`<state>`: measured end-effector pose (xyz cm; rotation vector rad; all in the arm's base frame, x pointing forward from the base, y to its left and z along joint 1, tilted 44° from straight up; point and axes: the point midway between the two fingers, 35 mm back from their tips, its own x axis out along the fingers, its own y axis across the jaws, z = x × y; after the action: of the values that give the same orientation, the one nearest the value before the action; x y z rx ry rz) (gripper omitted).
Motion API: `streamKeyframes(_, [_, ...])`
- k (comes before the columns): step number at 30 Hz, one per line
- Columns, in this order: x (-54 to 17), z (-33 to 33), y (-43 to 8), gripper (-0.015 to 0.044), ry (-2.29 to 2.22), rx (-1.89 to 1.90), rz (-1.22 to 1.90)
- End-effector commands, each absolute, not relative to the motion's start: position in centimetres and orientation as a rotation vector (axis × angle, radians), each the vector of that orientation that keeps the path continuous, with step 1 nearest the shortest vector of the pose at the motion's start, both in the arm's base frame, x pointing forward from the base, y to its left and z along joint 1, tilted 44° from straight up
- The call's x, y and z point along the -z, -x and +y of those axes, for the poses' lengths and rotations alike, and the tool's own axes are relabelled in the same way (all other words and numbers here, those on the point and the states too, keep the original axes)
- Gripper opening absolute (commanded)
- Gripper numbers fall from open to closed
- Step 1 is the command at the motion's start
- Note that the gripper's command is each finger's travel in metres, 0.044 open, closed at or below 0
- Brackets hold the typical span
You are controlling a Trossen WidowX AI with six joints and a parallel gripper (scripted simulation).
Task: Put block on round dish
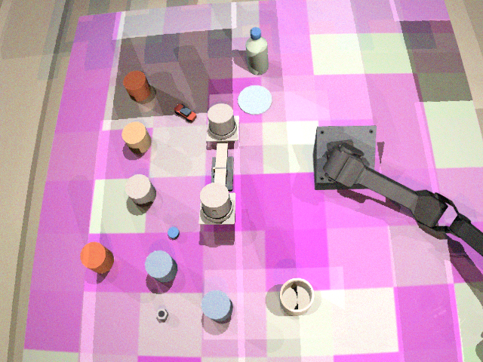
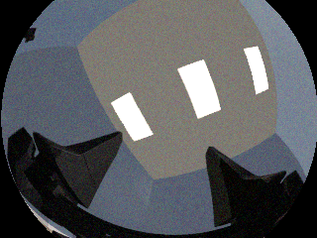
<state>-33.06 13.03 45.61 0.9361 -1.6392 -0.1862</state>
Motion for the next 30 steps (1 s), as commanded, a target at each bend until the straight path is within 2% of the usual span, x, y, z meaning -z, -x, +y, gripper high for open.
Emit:
streamKeyframes(1, [-45.7, 13.0, 32.9, 0.0426, -0.934, 0.190, -1.635])
streamKeyframes(2, [-46.0, 12.9, 32.5, 0.0440, -0.927, 0.203, -1.623])
streamKeyframes(17, [-52.1, 9.1, 20.5, 0.0440, -0.733, 0.513, -1.226])
streamKeyframes(30, [-53.7, 4.4, 10.5, 0.0440, -0.595, 0.696, -0.866])
